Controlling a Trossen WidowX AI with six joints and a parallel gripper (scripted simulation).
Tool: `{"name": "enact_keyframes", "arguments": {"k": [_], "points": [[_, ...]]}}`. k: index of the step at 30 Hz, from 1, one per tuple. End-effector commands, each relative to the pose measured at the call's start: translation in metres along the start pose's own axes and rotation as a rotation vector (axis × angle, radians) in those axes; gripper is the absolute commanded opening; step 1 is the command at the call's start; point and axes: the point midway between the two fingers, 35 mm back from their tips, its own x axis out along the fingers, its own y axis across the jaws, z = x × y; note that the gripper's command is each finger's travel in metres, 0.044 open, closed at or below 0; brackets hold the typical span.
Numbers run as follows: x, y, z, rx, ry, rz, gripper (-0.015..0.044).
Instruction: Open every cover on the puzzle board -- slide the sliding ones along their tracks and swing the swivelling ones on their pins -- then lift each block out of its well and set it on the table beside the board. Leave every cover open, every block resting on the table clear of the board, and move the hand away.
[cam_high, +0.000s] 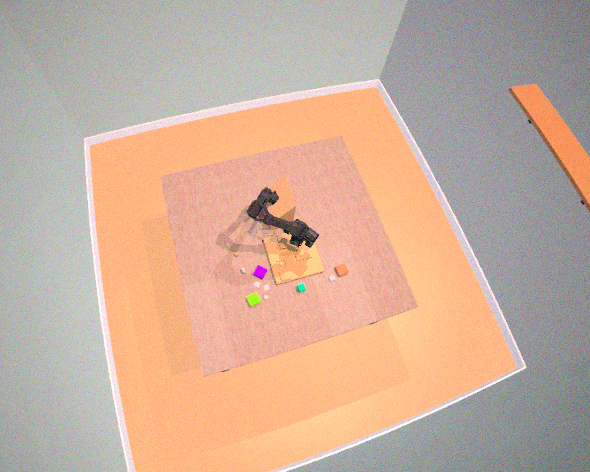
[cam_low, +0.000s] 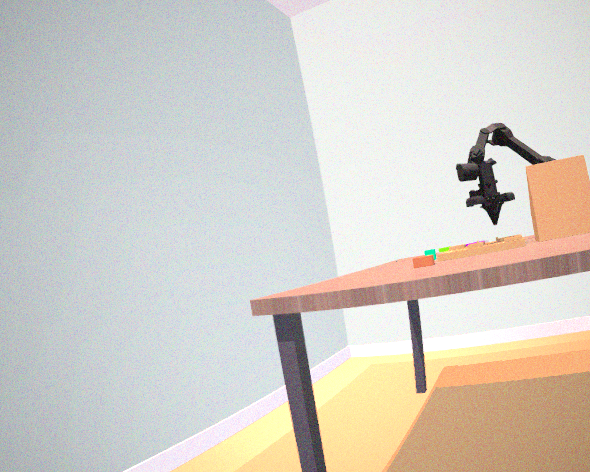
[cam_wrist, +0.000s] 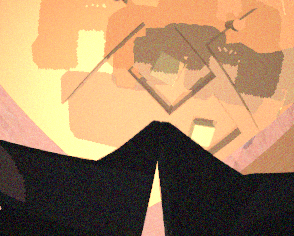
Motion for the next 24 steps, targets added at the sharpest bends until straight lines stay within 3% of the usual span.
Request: {"name": "enact_keyframes", "arguments": {"k": [1,9,24], "points": [[0.000,0.022,-0.002,0.252,0.005,-0.006,0.0000],[-0.002,0.060,-0.006,0.697,0.005,-0.005,0.0000],[-0.002,0.061,-0.006,0.706,0.005,-0.005,0.0000]]}}
